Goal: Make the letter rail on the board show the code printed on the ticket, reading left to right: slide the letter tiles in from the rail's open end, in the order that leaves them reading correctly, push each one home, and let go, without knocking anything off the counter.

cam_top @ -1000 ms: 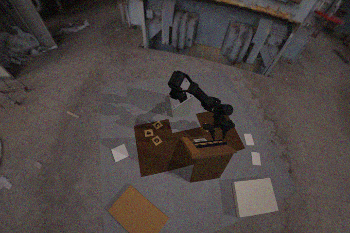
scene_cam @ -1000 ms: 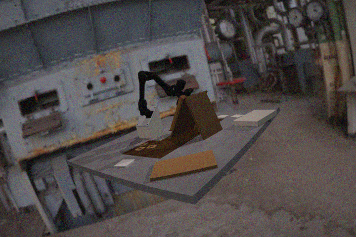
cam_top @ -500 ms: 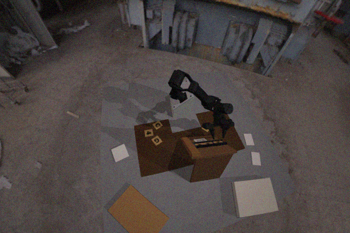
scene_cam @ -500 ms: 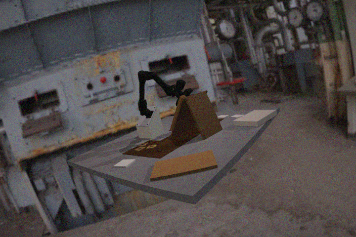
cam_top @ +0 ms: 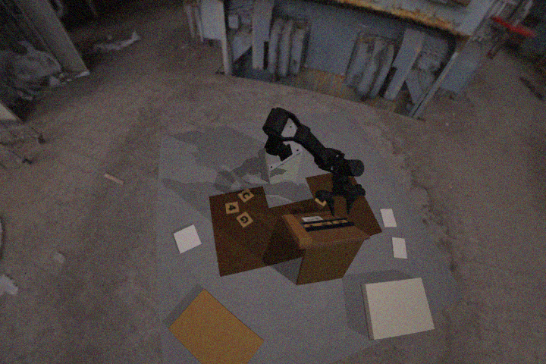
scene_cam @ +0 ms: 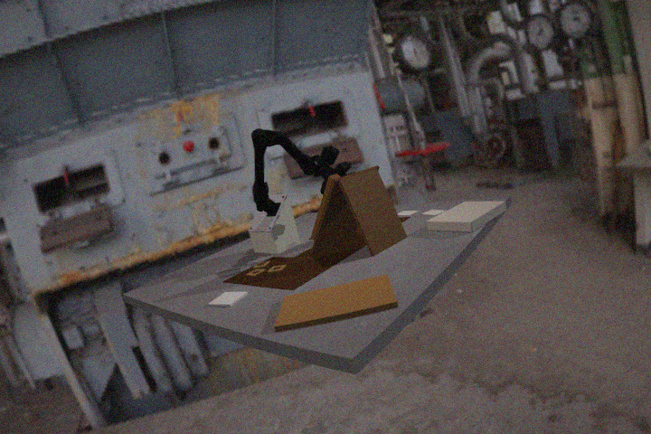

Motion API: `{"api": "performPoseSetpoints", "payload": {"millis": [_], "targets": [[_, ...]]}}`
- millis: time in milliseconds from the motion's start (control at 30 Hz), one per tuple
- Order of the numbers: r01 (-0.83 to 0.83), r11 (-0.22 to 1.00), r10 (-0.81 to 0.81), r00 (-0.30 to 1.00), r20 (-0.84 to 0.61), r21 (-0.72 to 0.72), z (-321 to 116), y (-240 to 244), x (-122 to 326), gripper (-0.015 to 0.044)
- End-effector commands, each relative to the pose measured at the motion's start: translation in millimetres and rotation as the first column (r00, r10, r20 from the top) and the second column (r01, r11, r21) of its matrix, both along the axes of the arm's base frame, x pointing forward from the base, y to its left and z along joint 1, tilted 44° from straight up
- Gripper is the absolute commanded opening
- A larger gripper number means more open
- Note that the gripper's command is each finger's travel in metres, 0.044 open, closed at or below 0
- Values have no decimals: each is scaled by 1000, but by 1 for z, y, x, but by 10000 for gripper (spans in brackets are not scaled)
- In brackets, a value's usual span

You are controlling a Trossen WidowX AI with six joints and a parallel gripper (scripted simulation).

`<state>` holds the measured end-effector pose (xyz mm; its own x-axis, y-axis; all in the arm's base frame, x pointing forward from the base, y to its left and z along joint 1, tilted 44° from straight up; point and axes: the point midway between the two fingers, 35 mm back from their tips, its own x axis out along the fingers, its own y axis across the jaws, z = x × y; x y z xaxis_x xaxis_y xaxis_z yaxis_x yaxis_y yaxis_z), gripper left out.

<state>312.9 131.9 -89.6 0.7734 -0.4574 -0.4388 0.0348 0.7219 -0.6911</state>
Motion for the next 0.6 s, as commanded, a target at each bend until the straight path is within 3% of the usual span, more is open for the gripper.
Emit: {"api": "performPoseSetpoints", "payload": {"millis": [0,567], "targets": [[2,1000,-2,1000,10,8,2,2,-1,295],[2,1000,-2,1000,9,8,3,4,-5,295]]}}
